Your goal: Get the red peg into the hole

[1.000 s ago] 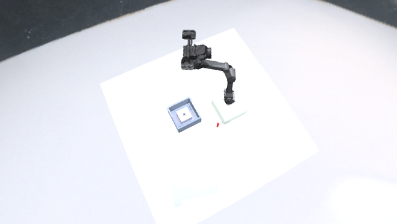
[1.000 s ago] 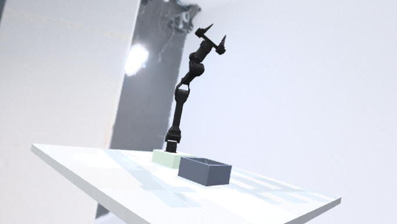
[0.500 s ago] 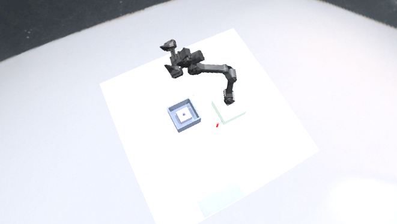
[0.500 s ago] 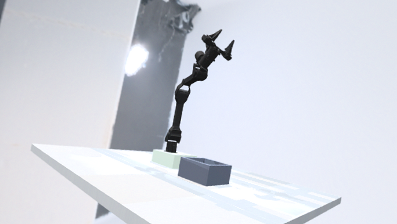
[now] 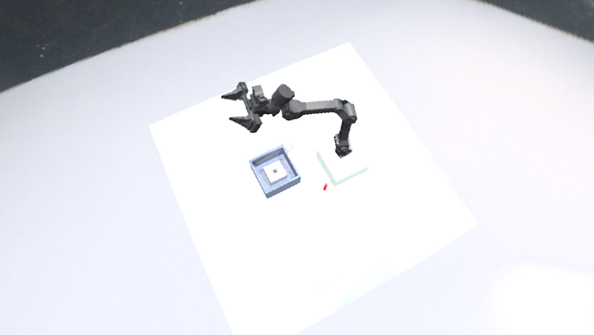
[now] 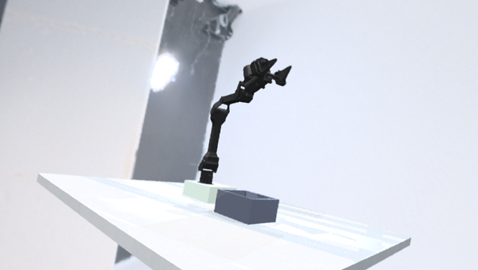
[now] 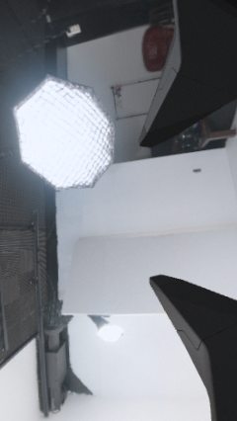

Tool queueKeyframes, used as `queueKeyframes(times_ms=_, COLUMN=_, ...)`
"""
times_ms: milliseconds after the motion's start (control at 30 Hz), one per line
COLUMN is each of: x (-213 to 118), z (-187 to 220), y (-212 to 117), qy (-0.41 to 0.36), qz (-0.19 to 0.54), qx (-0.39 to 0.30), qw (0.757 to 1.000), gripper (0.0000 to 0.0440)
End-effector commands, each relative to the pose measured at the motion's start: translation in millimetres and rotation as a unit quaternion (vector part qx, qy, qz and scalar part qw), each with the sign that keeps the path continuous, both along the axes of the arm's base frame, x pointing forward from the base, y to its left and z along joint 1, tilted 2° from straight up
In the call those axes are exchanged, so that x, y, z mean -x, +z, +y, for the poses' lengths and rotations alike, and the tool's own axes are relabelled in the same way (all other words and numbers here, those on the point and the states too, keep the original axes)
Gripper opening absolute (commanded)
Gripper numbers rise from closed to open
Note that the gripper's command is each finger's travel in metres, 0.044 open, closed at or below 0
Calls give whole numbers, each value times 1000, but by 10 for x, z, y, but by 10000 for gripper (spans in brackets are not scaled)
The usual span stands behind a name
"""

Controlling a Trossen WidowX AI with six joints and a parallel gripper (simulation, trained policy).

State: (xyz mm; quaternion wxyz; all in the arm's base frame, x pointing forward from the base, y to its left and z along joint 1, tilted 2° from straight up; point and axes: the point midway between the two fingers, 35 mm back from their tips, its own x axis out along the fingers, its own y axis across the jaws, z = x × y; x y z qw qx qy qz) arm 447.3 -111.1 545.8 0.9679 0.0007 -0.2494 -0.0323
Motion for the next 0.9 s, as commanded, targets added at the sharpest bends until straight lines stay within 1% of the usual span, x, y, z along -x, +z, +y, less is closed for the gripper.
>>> queueKeyframes(times_ms=0, x=-72, z=17, y=-185, qy=3, qz=35, qx=-29, qw=999, gripper=440)
queueKeyframes(times_ms=200, x=-209, z=93, y=-631, qy=9, qz=119, qx=-88, qw=989, gripper=440)
queueKeyframes(times_ms=433, x=-278, z=255, y=-1180, qy=12, qz=219, qx=-152, qw=964, gripper=440)
queueKeyframes(times_ms=633, x=-249, z=464, y=-1659, qy=12, qz=305, qx=-200, qw=931, gripper=440)
queueKeyframes(times_ms=867, x=-102, z=787, y=-2203, qy=9, qz=404, qx=-246, qw=881, gripper=440)
